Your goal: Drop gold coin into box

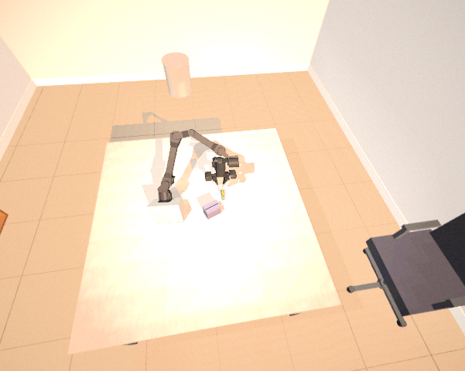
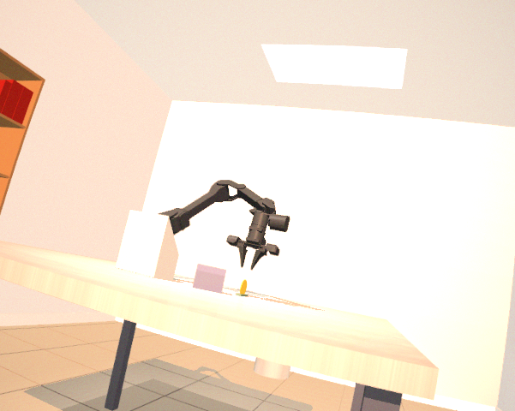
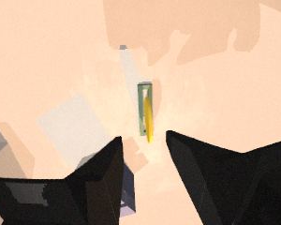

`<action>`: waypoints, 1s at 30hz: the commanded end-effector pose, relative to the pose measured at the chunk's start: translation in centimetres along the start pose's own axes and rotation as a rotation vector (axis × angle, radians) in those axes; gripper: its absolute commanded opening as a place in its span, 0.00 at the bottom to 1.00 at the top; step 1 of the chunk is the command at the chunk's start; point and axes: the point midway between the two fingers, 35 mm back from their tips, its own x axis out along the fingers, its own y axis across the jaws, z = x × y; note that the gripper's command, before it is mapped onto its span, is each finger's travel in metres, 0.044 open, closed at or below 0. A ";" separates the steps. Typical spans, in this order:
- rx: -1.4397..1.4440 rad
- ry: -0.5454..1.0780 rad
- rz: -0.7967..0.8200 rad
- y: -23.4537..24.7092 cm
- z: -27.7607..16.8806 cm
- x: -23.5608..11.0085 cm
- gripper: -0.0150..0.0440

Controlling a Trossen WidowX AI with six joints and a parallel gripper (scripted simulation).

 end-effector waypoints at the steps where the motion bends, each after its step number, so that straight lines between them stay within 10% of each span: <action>1: 0.021 -0.114 -0.032 -0.7 -2.6 -2.3 0.53; 30: 0.022 -0.122 -0.035 -1.2 -2.0 3.7 0.53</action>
